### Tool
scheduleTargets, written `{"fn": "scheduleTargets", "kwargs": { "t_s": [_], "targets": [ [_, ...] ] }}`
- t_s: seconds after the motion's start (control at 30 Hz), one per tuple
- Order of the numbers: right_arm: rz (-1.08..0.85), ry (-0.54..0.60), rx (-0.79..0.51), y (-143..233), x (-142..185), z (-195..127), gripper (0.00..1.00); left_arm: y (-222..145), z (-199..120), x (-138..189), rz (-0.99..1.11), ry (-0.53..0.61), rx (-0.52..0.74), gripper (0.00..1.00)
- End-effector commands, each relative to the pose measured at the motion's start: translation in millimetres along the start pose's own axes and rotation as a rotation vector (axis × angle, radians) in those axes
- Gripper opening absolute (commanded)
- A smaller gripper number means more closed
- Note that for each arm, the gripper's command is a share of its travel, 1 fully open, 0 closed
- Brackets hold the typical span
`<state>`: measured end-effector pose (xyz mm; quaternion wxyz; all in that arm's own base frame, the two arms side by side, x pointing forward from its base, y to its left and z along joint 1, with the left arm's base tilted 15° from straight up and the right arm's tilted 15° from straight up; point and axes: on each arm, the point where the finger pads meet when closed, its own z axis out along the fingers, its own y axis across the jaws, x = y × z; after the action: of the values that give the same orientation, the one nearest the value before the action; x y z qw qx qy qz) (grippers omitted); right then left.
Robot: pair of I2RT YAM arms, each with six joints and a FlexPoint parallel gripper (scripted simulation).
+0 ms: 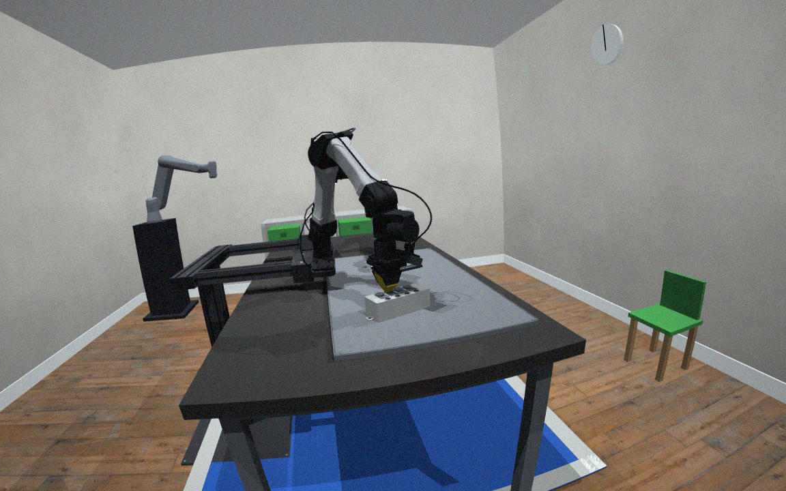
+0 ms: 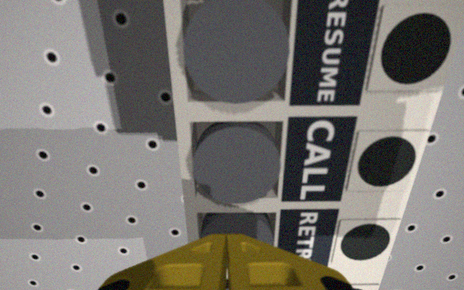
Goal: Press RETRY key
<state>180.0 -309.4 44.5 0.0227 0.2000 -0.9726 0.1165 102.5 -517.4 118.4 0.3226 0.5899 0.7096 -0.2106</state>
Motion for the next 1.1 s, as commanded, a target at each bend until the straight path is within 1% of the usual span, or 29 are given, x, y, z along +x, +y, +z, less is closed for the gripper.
{"fn": "scheduleTargets", "kwargs": {
  "t_s": [0.0,0.3,0.4,0.47,0.57,0.63,0.77,0.8,0.87,1.07],
  "targets": [
    [-0.002,0.003,0.011,-2.8,0.3,14.0,0.00,3.6,-5.7,-17.7,-0.005,-0.059,0.001,1.00],
    [-0.003,0.003,0.010,-2.3,0.2,23.1,0.00,3.6,-5.7,-17.7,-0.005,-0.059,0.001,1.00],
    [0.006,-0.006,0.029,-5.5,-2.1,-2.1,0.00,3.7,-5.7,-17.9,-0.004,-0.060,0.001,1.00],
    [0.009,-0.021,0.045,-9.1,-4.1,-27.3,0.00,3.7,-5.7,-17.9,-0.004,-0.060,0.001,1.00],
    [0.013,-0.019,0.036,-7.4,-2.5,-31.7,0.00,3.7,-5.7,-17.9,-0.004,-0.060,0.001,1.00],
    [0.010,-0.012,0.014,-2.0,-1.9,-32.8,0.00,4.2,-14.1,-30.2,-0.005,-0.090,0.003,1.00],
    [0.009,0.004,-0.015,6.8,1.2,-53.9,0.00,-4.4,-20.1,-38.3,0.010,-0.102,0.019,1.00],
    [0.009,0.004,-0.010,5.9,1.2,-60.3,0.00,-5.3,-21.3,-40.2,0.012,-0.106,0.021,1.00],
    [0.009,0.004,-0.010,5.9,1.2,-60.3,0.00,-5.3,-21.3,-40.2,0.012,-0.106,0.021,1.00],
    [0.007,0.003,0.054,-7.0,-1.1,-85.8,0.00,-5.4,-23.6,-43.3,0.010,-0.113,0.020,1.00]
  ]
}}
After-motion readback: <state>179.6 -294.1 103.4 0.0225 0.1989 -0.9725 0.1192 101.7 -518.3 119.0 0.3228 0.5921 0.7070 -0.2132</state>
